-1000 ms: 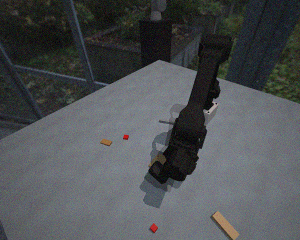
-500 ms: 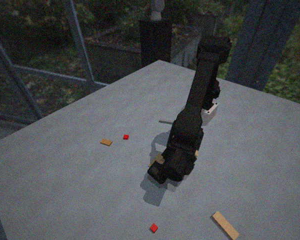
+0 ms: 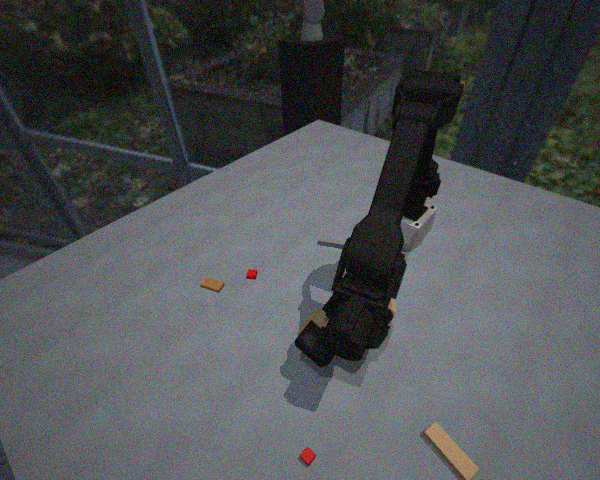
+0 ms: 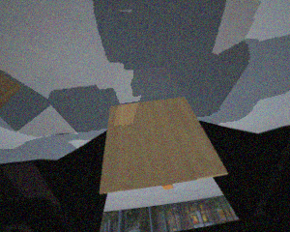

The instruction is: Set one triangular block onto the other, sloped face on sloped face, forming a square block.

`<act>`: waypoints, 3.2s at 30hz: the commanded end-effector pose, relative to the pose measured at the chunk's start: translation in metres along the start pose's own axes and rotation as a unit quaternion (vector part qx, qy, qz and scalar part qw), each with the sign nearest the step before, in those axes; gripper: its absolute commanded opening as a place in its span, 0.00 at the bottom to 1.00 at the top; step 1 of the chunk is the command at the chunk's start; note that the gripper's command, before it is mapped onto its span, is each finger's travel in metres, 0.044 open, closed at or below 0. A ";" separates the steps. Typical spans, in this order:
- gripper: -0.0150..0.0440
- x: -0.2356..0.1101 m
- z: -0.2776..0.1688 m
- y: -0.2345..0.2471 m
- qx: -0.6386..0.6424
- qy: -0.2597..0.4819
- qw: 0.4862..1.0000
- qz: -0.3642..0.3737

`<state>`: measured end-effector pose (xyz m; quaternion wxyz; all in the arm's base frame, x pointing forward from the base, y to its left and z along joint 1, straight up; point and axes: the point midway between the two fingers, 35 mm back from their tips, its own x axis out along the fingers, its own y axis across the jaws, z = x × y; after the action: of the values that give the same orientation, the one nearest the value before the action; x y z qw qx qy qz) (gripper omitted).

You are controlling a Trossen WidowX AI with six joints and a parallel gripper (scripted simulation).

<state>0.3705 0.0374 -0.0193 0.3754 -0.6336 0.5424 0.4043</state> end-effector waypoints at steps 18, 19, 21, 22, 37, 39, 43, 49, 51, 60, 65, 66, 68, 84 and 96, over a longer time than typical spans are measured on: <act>0.25 -0.007 -0.037 0.000 0.001 -0.250 0.968 0.001; 0.25 -0.007 -0.039 0.000 0.001 -0.263 0.965 0.001; 0.25 -0.007 -0.043 0.000 0.001 -0.287 0.958 0.001; 0.25 -0.007 -0.045 0.000 0.001 -0.300 0.954 0.001; 0.25 0.001 -0.071 0.001 0.001 -0.476 0.879 0.002; 0.25 0.003 -0.074 0.001 0.001 -0.499 0.867 0.002; 0.25 0.007 -0.079 0.001 0.001 -0.535 0.845 0.002; 0.25 0.014 -0.088 0.001 0.001 -0.600 0.800 0.002; 0.34 0.010 -0.083 0.001 -0.003 -0.565 0.825 0.005; 0.74 0.010 -0.083 0.001 -0.003 -0.565 0.825 0.005; 0.97 0.010 -0.083 0.001 -0.003 -0.565 0.825 0.005; 1.00 0.010 -0.083 0.001 -0.003 -0.565 0.825 0.005; 1.00 0.010 -0.083 0.001 -0.003 -0.565 0.825 0.005; 1.00 -0.059 -0.112 -0.001 0.012 -0.560 0.828 -0.004; 1.00 -0.055 -0.084 0.013 -0.028 -0.411 0.906 0.093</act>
<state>0.3717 -0.0419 0.0876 0.5846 -0.3349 0.3073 0.6720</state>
